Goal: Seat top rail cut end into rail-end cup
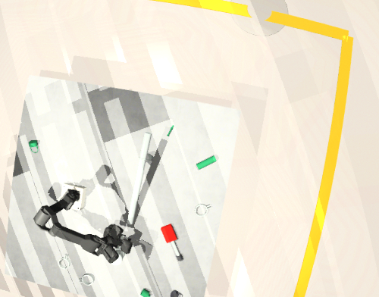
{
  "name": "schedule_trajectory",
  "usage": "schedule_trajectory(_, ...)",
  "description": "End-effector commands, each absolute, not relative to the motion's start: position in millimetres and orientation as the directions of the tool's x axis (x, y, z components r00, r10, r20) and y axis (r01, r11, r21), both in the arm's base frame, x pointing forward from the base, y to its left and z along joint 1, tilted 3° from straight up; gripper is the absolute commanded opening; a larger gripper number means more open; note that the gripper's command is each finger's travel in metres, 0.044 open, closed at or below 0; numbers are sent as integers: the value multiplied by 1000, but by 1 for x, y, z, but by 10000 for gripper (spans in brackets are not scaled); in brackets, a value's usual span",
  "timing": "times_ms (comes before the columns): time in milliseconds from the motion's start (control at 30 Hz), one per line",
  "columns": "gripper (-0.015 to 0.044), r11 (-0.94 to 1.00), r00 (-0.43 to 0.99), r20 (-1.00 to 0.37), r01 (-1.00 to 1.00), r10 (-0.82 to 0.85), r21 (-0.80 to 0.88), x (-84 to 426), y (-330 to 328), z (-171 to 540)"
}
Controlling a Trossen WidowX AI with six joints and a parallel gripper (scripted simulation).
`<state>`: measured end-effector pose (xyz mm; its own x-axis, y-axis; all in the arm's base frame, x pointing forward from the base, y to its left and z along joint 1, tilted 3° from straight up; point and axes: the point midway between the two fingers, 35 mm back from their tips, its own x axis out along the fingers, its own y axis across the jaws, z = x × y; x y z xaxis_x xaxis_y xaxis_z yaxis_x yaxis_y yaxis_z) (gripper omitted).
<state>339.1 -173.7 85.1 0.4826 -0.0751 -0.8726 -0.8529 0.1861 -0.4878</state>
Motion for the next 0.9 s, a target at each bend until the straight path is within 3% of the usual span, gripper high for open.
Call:
schedule_trajectory(0,0,174,482,-873,-856,-71,-487,336,-174,86)
schedule_trajectory(867,0,137,486,-873,-862,-50,-488,332,-173,86)
